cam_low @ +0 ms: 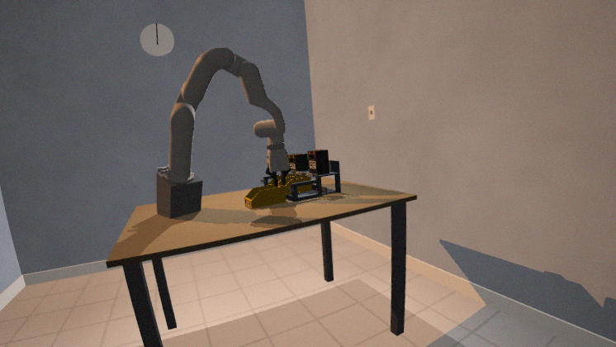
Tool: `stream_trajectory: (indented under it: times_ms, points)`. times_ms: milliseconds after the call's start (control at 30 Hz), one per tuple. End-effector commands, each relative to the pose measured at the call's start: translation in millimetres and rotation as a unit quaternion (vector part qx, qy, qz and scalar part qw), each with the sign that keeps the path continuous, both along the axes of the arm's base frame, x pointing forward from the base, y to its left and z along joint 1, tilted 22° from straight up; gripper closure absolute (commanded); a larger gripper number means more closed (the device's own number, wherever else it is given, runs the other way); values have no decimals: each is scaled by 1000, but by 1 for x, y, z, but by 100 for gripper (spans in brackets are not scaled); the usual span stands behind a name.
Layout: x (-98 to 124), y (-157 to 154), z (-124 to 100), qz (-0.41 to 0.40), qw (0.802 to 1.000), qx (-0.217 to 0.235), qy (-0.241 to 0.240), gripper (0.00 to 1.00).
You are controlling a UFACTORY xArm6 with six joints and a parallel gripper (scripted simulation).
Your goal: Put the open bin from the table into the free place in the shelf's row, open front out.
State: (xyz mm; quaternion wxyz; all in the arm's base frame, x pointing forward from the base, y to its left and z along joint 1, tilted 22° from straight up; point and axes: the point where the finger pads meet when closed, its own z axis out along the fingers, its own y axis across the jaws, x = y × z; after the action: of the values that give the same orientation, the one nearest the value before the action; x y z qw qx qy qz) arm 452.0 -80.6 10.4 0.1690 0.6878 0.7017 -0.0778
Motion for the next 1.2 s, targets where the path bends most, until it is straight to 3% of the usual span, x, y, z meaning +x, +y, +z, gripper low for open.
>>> stream_trajectory:
  times_ms: [0,1167]
  points:
    - [2,0,2,1,1000,0,-3,67]
    - [5,-7,-16,1,1000,0,-3,67]
